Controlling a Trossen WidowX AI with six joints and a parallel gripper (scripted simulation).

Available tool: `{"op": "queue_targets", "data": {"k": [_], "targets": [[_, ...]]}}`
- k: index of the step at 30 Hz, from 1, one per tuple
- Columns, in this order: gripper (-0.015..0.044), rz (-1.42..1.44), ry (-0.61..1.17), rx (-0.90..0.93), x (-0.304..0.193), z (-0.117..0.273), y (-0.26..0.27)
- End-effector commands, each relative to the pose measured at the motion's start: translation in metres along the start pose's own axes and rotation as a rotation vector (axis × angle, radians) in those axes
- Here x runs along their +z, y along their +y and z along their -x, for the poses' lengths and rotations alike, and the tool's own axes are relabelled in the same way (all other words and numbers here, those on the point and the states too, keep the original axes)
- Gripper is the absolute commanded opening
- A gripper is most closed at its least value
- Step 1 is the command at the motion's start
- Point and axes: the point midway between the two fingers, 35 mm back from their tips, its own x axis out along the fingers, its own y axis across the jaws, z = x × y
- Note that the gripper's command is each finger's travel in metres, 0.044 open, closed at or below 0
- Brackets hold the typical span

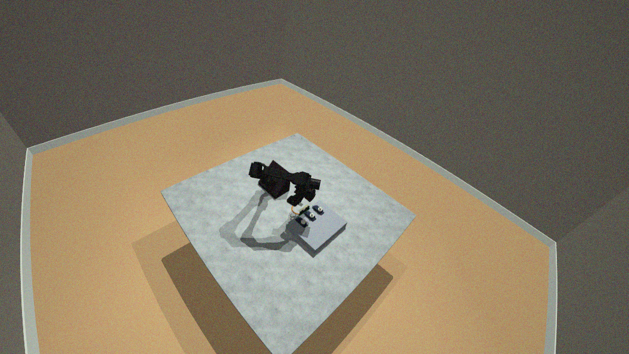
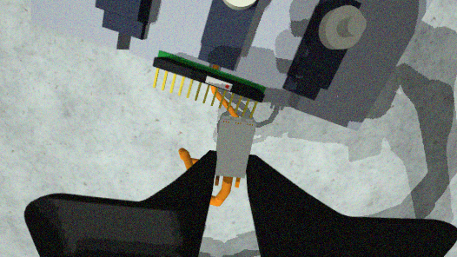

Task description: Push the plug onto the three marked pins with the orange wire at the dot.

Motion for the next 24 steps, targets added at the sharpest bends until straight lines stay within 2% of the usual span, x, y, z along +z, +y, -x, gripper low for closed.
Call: {"op": "queue_targets", "data": {"k": [1, 9, 24], "targets": [[0.0, -0.07, 0.002, 0.001, -0.017, -0.002, 0.011], [0.0, -0.184, 0.005, -0.01, -0.046, -0.009, 0.029], [0.0, -0.187, 0.004, -0.012, -0.047, -0.049, 0.028]]}}
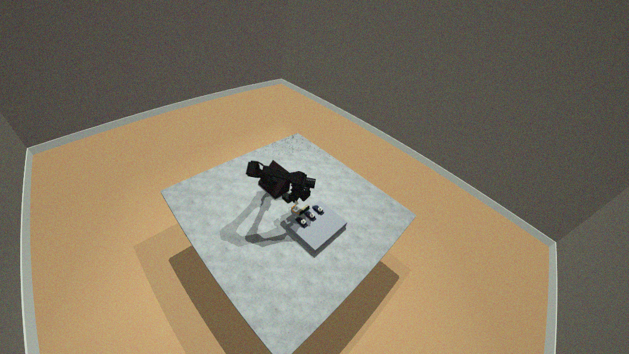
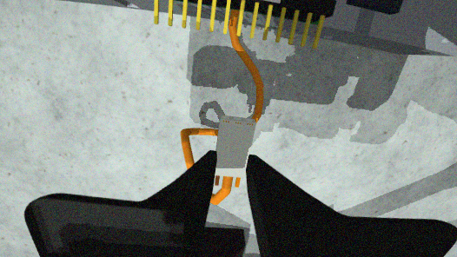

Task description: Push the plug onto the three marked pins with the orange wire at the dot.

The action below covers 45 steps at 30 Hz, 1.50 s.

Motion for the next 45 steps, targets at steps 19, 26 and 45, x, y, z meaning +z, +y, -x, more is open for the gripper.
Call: {"op": "queue_targets", "data": {"k": [19, 26, 45], "targets": [[0.0, 0.003, -0.006, -0.002, 0.038, -0.002, 0.0], [0.0, 0.003, -0.006, -0.002, 0.041, -0.002, 0.0], [0.0, 0.002, -0.006, -0.002, 0.053, -0.003, 0.001]]}}
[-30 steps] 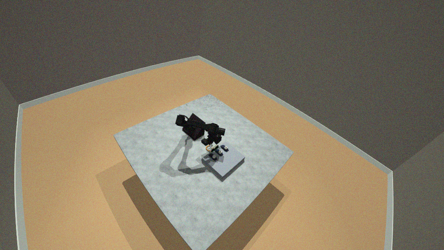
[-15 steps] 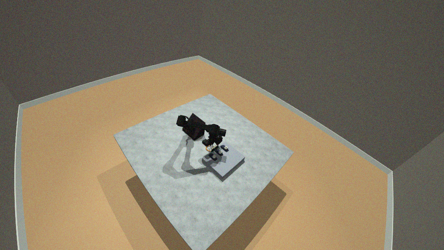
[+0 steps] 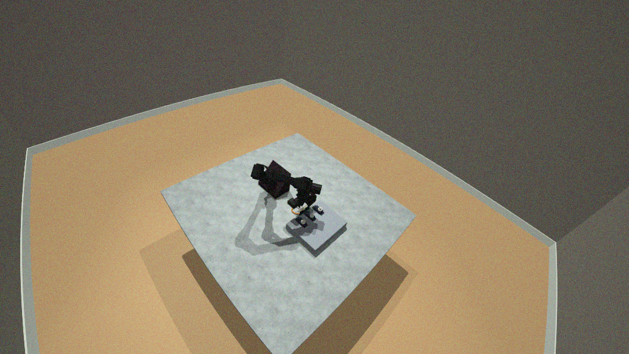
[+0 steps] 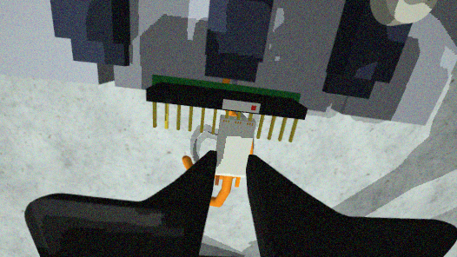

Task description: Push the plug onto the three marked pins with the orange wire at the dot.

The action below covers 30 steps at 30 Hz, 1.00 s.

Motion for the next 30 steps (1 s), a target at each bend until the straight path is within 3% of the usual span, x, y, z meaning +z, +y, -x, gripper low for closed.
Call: {"op": "queue_targets", "data": {"k": [1, 9, 18, 25, 30], "targets": [[0.0, 0.009, 0.003, -0.005, 0.004, -0.001, 0.001], [0.0, 0.009, 0.003, -0.005, 0.008, -0.001, 0.001], [0.0236, 0.009, 0.003, -0.005, 0.005, -0.001, 0.0], [0.042, 0.01, 0.004, -0.003, 0.005, 0.054, 0.001], [0.044, 0.01, 0.004, -0.003, 0.005, 0.057, 0.0]]}}
